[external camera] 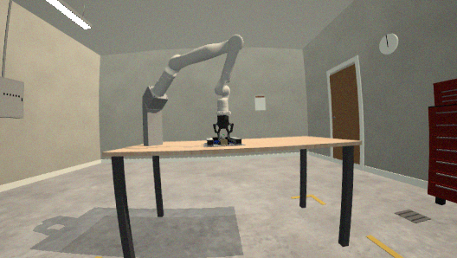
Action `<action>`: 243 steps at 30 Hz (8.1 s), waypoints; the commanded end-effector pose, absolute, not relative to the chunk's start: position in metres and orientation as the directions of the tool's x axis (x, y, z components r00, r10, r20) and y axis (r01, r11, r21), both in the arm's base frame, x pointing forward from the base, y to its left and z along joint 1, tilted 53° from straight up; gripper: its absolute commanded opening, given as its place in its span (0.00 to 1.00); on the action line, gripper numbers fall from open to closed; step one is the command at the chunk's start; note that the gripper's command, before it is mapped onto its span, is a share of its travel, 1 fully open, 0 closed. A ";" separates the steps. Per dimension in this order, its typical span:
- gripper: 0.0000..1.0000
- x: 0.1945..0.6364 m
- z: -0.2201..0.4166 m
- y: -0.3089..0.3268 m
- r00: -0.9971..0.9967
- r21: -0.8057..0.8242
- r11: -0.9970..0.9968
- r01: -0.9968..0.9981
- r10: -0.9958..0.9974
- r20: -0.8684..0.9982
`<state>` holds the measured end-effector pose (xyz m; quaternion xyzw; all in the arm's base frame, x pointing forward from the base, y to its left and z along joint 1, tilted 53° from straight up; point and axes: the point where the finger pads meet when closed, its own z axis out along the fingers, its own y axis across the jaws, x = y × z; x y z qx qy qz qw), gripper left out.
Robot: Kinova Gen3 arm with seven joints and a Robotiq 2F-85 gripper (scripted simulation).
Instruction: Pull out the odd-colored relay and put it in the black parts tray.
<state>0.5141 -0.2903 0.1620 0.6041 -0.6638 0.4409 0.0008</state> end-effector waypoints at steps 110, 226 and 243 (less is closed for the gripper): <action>0.00 0.515 0.165 -0.290 -0.269 -0.619 -0.156 -0.770 -0.800 0.537; 0.00 0.515 0.164 -0.290 -0.271 -0.621 -0.157 -0.768 -0.800 0.536; 0.00 0.515 0.164 -0.290 -0.271 -0.621 -0.157 -0.768 -0.800 0.536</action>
